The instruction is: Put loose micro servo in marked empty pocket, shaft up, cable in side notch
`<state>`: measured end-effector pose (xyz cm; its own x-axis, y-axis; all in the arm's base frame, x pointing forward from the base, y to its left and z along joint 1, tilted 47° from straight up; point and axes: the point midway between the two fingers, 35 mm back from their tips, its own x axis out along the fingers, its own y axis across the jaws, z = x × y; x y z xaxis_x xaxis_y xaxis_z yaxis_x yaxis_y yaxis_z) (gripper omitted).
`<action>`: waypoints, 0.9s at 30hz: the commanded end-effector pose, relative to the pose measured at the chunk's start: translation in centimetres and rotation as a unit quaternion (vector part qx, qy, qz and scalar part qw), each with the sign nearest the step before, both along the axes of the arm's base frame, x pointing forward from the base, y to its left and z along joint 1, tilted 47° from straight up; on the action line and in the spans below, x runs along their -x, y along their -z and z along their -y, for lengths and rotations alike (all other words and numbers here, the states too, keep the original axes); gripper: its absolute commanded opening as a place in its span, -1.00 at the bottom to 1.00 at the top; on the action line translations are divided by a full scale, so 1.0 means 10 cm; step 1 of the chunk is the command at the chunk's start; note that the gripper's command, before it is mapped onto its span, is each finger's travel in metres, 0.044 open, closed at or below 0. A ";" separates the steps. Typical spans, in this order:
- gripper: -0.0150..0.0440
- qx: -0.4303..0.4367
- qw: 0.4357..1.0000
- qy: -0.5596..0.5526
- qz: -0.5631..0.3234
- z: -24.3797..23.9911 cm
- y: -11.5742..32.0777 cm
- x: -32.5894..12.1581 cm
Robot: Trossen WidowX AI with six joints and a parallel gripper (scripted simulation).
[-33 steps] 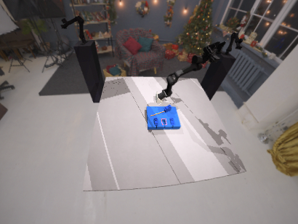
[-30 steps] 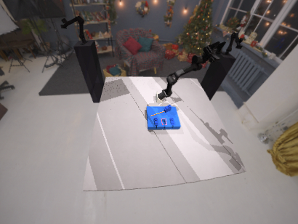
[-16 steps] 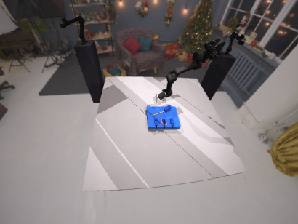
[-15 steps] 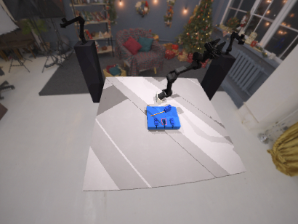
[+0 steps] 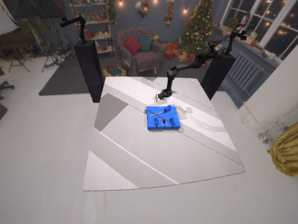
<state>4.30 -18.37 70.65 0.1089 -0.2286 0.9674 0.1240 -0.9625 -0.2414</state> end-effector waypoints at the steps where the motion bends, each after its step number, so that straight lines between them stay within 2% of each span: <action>1: 1.00 0.062 0.997 0.051 0.014 -0.45 -0.09 0.20; 17: 1.00 0.233 0.945 0.227 0.033 -1.65 -0.10 0.44; 27: 1.00 0.282 0.920 0.273 0.029 -2.02 -0.03 0.38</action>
